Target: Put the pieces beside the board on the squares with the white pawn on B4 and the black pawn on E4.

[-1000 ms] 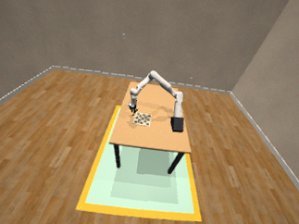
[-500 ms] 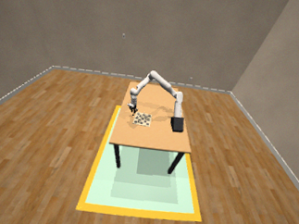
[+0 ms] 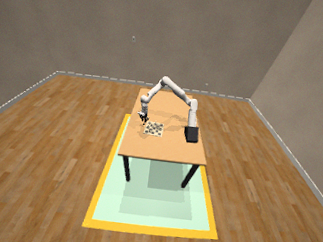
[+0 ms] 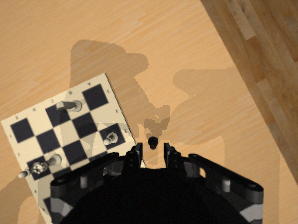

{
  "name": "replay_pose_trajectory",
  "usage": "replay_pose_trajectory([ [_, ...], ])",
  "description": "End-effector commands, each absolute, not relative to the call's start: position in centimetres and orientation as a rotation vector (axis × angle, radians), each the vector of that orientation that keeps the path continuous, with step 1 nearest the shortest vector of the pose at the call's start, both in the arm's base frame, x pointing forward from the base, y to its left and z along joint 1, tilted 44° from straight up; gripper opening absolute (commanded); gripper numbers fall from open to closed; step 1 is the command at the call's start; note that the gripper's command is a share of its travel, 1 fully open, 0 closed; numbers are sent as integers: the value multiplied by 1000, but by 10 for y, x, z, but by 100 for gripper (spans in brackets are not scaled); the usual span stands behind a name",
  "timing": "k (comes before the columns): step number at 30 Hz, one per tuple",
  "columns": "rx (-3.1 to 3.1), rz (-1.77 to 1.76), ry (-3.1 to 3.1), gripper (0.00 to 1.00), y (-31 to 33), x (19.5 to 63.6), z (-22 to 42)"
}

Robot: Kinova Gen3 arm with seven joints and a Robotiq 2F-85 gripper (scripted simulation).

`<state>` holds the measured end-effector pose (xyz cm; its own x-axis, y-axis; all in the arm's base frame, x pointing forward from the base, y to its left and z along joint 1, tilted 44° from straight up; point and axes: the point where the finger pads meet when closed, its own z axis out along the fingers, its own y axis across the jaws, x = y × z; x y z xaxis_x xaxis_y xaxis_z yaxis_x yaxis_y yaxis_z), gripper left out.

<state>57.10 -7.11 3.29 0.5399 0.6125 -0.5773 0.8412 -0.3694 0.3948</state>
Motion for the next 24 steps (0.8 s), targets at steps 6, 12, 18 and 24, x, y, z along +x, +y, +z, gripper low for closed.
replay_pose_trajectory([
  [6,2110,-439,1170,34,-70,572,34],
  [12,2110,-439,1170,34,-70,572,33],
  [18,2110,-439,1170,34,-75,572,29],
  [24,2110,-439,1170,34,-83,572,20],
])
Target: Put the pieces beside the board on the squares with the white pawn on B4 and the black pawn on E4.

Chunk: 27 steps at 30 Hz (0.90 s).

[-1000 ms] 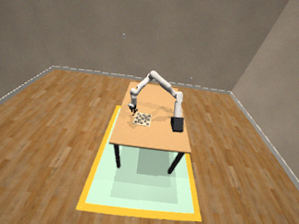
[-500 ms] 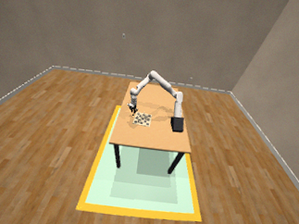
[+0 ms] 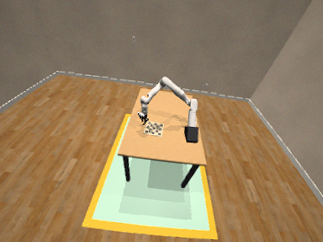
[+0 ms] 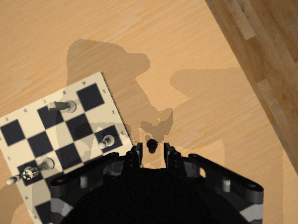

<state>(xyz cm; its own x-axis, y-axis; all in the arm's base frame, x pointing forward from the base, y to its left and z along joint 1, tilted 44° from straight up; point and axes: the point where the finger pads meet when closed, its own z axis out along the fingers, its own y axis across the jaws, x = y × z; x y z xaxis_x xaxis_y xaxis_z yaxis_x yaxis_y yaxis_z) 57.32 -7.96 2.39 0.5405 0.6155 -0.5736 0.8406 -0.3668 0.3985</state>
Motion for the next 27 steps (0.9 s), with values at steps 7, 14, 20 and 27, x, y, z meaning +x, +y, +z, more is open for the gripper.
replay_pose_trajectory([
  [7,2110,-439,1170,34,-89,572,14],
  [14,2110,-439,1170,34,-93,573,10],
  [20,2110,-439,1170,34,-93,573,10],
  [27,2110,-439,1170,34,-93,573,10],
])
